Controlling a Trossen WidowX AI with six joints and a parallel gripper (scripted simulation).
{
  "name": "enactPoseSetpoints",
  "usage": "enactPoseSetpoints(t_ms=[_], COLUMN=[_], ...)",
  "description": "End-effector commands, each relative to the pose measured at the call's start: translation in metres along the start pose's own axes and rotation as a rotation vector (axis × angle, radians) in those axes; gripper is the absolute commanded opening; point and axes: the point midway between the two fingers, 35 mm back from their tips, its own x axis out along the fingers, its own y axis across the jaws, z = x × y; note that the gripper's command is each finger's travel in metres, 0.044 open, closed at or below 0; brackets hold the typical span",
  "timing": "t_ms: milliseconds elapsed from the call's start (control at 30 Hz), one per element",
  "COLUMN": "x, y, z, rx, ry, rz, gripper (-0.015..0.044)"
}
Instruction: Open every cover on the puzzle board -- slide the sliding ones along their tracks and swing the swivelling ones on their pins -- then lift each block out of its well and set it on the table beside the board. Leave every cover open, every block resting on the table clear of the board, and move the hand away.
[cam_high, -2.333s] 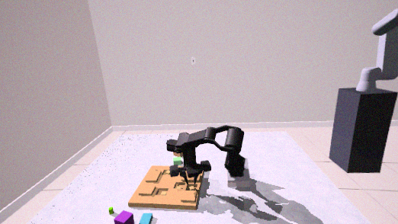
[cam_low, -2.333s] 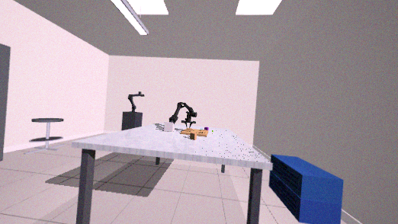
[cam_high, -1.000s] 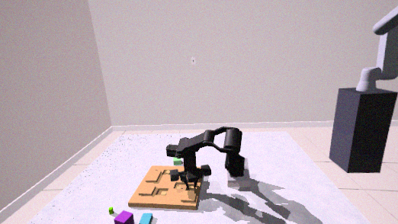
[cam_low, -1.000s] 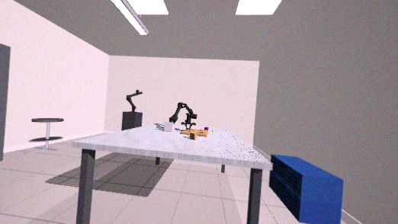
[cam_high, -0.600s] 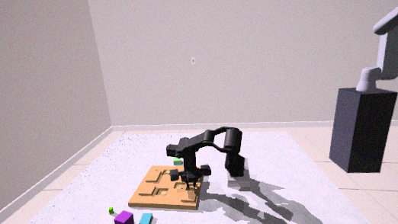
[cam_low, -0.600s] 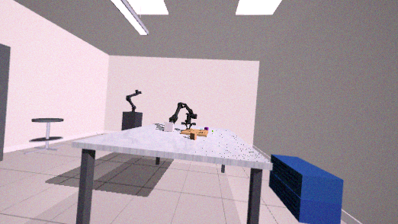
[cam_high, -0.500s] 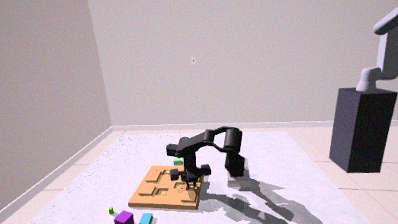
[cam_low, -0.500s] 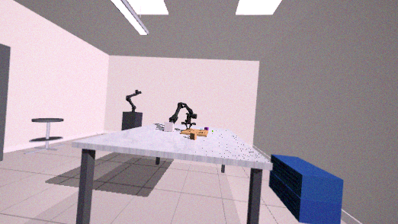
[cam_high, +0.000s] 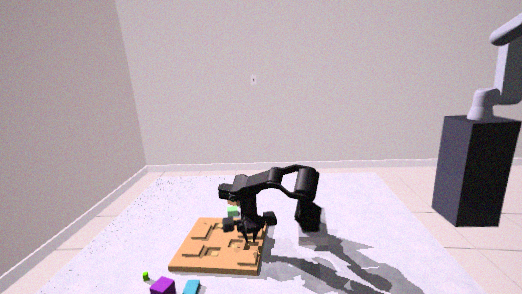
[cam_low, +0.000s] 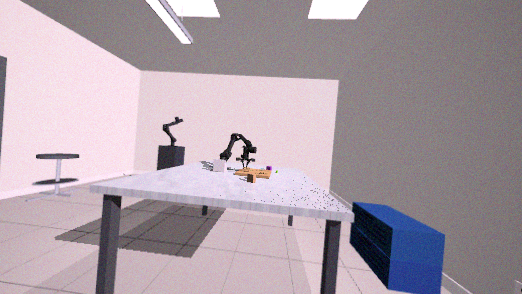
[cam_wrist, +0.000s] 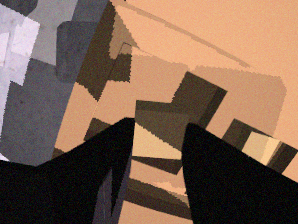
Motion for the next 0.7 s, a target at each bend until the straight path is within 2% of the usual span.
enactPoseSetpoints(t_ms=[0, 667], x=[-0.006, -0.036], y=[0.000, 0.001], z=[0.000, 0.000], rx=[-0.004, -0.002], ry=[0.004, 0.002], rz=[0.003, 0.004], gripper=[0.0080, 0.0080])
